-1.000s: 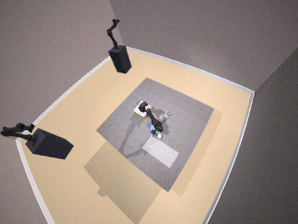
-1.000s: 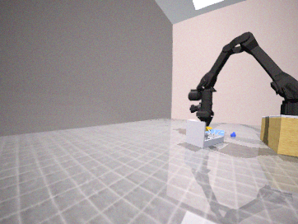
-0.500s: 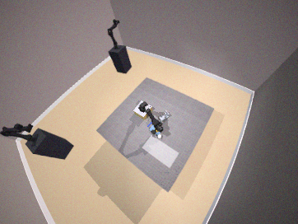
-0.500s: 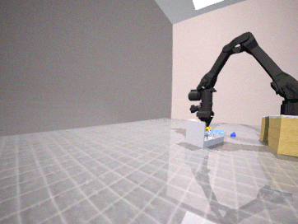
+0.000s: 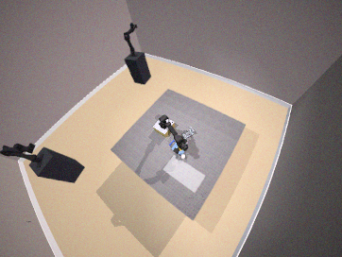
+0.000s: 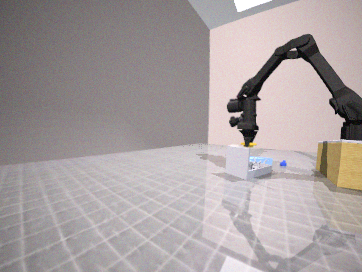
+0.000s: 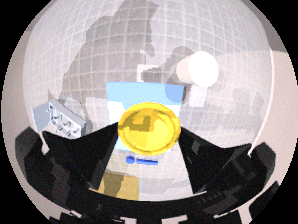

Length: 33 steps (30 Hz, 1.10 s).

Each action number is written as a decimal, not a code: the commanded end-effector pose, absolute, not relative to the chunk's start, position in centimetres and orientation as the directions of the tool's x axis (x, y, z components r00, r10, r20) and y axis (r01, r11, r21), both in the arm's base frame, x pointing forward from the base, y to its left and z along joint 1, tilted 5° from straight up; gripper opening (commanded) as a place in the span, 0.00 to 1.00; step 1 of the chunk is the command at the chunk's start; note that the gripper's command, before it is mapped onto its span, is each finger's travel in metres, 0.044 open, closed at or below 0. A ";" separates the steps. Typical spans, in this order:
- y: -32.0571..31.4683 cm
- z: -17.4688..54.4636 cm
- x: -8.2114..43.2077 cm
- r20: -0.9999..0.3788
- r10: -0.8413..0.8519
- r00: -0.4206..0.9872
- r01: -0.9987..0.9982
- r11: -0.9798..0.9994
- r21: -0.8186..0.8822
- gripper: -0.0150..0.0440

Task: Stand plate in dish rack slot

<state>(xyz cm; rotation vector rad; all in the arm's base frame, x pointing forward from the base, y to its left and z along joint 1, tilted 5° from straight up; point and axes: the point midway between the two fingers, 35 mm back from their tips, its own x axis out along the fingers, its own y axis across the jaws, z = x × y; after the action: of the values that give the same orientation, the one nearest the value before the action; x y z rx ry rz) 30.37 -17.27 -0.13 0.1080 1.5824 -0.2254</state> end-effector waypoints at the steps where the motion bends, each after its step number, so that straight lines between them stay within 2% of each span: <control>1: -17.3 2.2 30.8 -0.997 -0.081 -0.018 0.212 0.974 -0.083 0.25; 17: -16.5 11.3 30.9 -0.997 -0.081 -0.017 0.212 0.974 -0.083 0.25; 22: -16.1 12.1 30.8 -0.997 -0.080 -0.017 0.218 0.973 -0.082 0.25; 33: -3.5 11.3 26.1 -0.997 -0.070 -0.021 0.542 0.837 -0.070 0.25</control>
<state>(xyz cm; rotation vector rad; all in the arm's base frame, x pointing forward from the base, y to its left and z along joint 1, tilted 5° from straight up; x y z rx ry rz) 27.68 -5.70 11.59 0.3258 1.5365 -0.4488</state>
